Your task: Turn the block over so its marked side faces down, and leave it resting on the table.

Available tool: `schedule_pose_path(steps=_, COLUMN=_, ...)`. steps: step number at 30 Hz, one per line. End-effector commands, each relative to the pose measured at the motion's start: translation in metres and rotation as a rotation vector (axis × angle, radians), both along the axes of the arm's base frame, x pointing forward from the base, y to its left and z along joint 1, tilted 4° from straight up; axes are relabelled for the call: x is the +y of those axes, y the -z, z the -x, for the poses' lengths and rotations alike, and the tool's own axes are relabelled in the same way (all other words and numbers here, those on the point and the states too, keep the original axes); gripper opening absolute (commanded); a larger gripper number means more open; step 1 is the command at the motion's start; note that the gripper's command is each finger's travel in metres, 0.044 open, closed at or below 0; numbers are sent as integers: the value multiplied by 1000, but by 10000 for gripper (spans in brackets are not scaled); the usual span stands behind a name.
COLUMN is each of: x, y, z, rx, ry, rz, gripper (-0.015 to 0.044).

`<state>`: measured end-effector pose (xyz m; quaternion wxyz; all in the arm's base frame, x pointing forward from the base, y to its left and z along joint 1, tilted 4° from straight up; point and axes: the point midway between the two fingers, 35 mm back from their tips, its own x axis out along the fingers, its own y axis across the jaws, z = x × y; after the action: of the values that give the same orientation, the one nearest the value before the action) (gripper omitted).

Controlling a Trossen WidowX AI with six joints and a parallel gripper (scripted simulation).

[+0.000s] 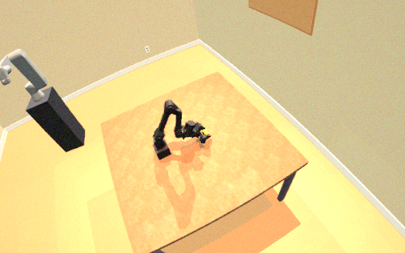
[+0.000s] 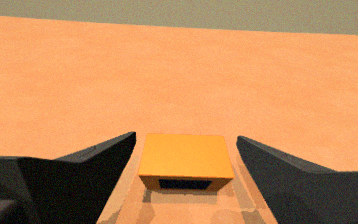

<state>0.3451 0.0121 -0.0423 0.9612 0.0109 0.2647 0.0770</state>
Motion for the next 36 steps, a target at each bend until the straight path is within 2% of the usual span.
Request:
schedule_pose_path(steps=1, x=-4, y=-18, z=-8, rx=178, ry=-7, rz=28, gripper=440)
schedule_pose_path(steps=4, x=-5, y=-43, z=-10, rx=220, ry=-11, rz=41, gripper=440)
schedule_pose_path(steps=12, x=-6, y=-73, z=0, rx=285, ry=-17, rz=56, gripper=440)
schedule_pose_path(steps=18, x=-5, y=-68, z=24, rx=418, ry=-24, rz=53, gripper=440)
schedule_pose_path(steps=36, x=-5, y=-68, z=24, rx=424, ry=-24, rz=53, gripper=440)
